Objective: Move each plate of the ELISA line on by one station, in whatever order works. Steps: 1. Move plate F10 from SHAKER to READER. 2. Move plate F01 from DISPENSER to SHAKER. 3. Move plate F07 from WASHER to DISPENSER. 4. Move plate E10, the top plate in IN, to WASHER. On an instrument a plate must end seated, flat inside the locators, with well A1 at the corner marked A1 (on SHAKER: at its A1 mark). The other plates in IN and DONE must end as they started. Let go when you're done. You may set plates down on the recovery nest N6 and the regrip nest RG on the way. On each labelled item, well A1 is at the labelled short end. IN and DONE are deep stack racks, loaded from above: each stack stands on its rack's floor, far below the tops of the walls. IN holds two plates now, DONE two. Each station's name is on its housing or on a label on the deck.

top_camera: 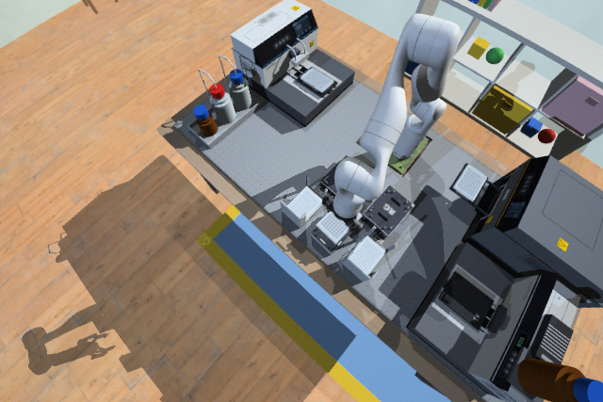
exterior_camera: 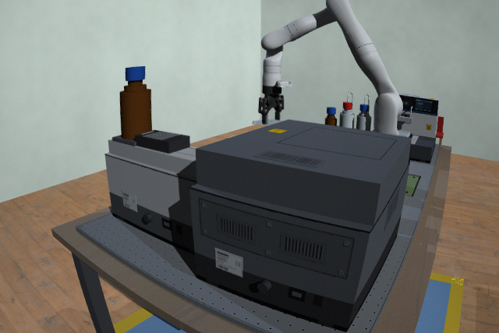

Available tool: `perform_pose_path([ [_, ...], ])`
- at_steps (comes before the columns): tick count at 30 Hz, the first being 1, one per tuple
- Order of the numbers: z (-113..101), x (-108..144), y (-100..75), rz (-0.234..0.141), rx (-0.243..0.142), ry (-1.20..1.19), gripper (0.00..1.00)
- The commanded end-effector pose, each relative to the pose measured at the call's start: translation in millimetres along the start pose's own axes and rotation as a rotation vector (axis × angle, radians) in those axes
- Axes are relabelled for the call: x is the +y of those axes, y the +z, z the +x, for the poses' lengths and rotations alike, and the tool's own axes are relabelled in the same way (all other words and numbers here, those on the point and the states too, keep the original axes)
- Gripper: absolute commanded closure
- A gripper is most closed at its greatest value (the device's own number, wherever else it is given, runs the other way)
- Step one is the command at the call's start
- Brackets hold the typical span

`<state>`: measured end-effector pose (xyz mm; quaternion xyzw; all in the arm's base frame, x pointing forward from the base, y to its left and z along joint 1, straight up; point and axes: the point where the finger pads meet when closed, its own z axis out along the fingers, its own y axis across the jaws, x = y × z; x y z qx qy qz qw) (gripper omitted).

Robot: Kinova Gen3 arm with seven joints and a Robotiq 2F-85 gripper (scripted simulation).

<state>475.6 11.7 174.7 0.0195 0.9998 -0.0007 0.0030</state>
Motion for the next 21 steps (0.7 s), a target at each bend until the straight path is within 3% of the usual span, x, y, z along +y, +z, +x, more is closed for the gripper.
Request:
perform_pose_path([
  [1,-0.5,0.1,2.3,0.000,-0.002,0.000,0.06],
  [21,-0.5,0.1,26.3,0.000,-0.002,0.000,0.06],
])
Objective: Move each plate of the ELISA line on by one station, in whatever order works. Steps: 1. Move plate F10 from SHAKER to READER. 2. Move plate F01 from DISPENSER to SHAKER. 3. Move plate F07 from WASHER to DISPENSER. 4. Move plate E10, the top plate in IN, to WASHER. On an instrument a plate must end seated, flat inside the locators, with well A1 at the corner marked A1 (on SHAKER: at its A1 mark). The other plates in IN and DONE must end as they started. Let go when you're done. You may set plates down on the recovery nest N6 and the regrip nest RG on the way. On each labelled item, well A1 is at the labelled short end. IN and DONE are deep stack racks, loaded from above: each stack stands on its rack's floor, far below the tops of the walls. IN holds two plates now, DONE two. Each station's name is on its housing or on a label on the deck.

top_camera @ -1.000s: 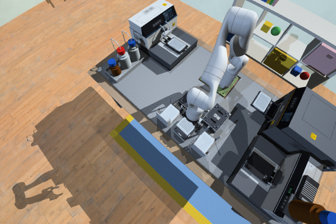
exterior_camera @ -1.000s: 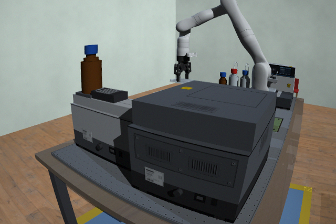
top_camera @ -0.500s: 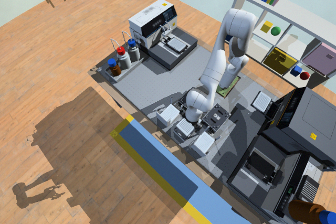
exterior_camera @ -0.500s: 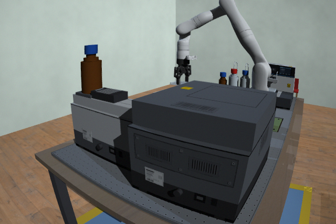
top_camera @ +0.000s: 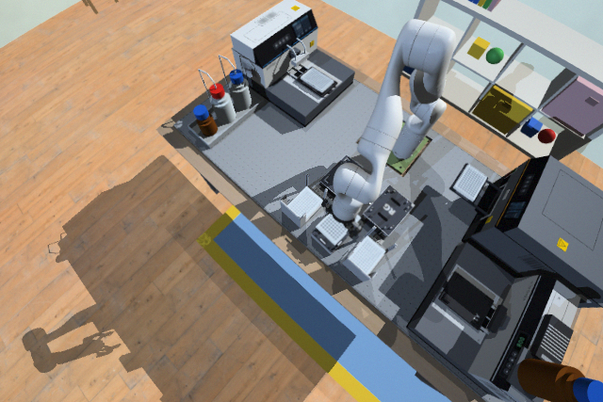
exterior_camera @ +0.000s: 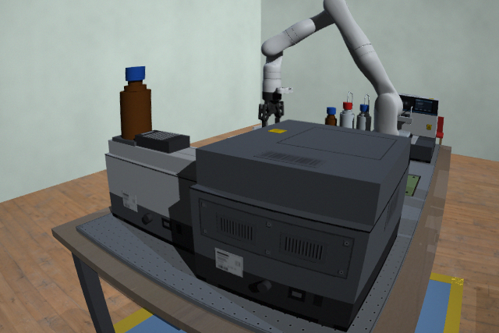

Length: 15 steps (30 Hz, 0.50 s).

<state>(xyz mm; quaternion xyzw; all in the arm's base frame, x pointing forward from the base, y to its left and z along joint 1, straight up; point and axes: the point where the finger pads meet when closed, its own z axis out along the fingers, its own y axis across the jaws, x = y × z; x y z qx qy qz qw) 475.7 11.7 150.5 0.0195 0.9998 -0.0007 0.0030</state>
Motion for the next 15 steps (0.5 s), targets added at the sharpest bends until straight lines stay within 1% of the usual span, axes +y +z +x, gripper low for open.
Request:
perform_pose_path([
  [1,-0.6,0.1,3.4,0.000,-0.002,0.000,0.06],
  [15,-0.6,0.1,19.4,0.000,-0.002,0.000,0.06],
])
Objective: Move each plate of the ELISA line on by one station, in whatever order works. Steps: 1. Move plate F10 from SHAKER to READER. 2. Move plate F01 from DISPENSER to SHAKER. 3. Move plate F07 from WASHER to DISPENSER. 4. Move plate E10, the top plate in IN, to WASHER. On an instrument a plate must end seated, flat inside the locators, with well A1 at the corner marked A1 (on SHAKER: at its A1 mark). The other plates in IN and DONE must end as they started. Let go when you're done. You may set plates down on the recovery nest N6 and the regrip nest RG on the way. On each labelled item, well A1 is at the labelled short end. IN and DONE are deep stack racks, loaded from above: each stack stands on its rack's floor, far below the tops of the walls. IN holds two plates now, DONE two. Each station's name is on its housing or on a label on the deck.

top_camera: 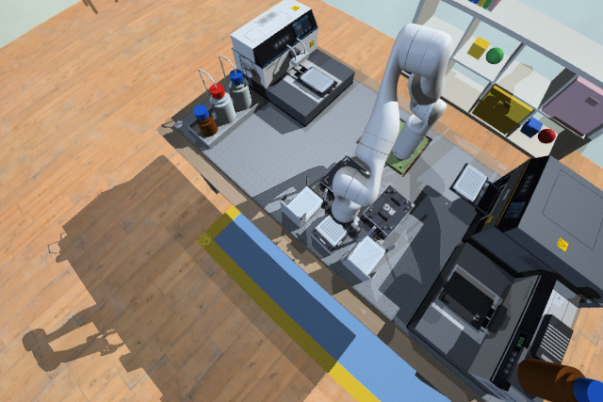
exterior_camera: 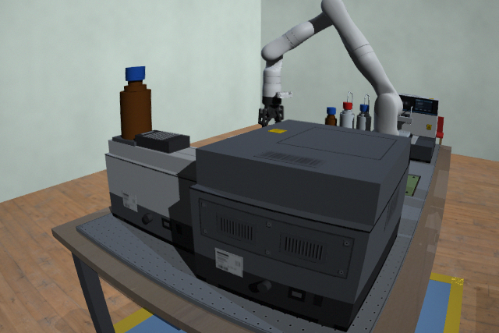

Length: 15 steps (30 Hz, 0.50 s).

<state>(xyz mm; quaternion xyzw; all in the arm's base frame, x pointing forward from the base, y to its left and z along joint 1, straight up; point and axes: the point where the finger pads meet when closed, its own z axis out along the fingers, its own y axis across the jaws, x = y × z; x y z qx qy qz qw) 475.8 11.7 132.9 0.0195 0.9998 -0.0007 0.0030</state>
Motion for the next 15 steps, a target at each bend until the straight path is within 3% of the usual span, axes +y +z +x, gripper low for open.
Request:
perform_pose_path([
  [1,-0.5,0.1,3.2,0.000,-0.002,0.000,0.06],
  [15,-0.6,0.1,19.1,0.000,-0.002,0.000,0.06],
])
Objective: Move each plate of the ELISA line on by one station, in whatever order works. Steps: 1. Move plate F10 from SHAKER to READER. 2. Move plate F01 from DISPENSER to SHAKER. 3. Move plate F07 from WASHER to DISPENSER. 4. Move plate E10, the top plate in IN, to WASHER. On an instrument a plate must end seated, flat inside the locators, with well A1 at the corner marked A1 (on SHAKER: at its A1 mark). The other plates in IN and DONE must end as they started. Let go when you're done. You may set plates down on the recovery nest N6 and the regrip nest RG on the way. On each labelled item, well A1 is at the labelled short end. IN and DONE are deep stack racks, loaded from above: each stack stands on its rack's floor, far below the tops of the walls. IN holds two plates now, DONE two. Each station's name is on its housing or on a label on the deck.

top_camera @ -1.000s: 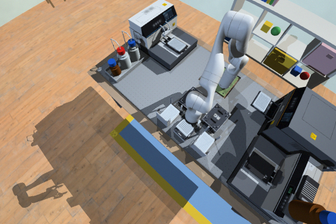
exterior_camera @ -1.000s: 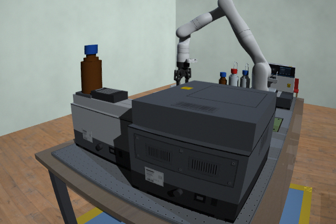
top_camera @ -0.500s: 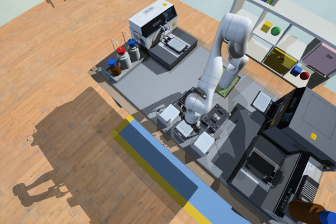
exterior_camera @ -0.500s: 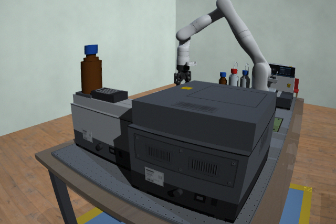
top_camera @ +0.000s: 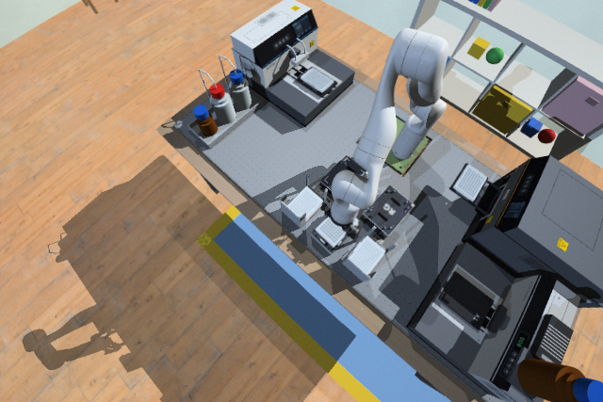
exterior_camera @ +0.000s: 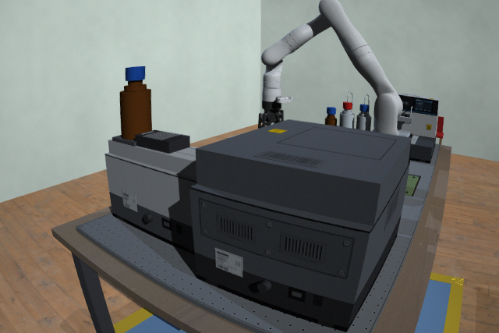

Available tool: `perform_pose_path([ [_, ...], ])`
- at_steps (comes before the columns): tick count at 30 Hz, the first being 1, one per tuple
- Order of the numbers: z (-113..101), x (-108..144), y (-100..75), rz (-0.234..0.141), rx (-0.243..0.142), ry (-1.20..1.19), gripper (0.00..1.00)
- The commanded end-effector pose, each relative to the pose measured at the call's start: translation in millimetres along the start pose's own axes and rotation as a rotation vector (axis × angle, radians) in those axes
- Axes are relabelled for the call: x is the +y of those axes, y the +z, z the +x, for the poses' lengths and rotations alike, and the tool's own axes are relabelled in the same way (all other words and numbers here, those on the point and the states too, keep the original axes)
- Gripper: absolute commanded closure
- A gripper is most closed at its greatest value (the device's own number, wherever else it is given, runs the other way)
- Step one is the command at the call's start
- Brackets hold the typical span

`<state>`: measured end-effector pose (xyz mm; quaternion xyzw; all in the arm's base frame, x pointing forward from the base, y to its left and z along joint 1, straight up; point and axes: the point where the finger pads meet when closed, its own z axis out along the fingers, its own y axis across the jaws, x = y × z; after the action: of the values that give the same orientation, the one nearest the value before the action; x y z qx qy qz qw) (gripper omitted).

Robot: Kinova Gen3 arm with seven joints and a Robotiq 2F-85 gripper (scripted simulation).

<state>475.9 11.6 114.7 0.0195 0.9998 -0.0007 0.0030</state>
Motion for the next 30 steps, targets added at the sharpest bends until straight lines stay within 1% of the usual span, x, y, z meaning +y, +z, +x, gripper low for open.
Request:
perform_pose_path([
  [1,-0.6,0.0,2.3,0.000,-0.002,0.000,0.06],
  [6,-0.6,0.1,8.3,0.000,-0.002,0.000,0.06],
  [25,-0.6,0.1,8.5,0.000,-0.002,0.000,0.06],
  [30,-0.6,0.1,15.0,0.000,-0.002,0.000,0.06],
])
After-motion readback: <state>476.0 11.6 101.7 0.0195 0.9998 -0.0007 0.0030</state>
